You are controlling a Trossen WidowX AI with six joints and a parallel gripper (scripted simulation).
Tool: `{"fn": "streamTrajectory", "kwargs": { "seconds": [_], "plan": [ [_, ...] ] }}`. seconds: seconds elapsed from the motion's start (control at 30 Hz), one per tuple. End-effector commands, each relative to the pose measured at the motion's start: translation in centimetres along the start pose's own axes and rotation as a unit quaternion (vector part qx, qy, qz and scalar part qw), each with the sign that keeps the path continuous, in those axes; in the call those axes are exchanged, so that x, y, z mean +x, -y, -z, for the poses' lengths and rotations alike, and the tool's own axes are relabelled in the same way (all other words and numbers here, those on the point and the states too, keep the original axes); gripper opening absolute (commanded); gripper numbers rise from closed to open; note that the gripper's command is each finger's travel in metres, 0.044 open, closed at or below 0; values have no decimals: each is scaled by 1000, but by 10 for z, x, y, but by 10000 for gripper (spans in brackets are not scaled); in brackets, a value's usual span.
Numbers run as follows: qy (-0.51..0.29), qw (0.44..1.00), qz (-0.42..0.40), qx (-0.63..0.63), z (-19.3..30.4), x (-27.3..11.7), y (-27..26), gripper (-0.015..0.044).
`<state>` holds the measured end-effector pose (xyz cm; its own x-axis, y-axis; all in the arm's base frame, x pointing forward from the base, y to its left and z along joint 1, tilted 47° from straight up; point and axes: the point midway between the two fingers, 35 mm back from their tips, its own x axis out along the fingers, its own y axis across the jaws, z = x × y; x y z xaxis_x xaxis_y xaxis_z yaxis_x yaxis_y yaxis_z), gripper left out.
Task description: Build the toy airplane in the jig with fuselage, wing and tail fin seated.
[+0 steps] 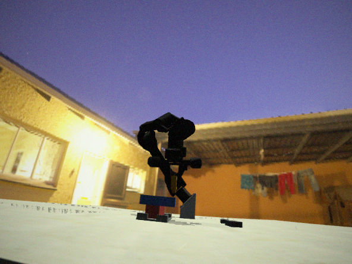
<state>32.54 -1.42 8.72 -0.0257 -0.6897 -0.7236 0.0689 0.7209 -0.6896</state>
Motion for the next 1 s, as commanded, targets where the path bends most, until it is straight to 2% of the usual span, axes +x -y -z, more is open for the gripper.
{"fn": "streamTrajectory", "kwargs": {
  "seconds": [0.0,0.53,0.63,0.97],
  "plan": [
    [5,1000,5,-1,-4,-1,15,0],
    [1,1000,24,-10,-9,8,58,0],
    [1,1000,24,-10,-8,8,58,65],
    [1,1000,24,-10,-9,8,58,65]
  ]
}}
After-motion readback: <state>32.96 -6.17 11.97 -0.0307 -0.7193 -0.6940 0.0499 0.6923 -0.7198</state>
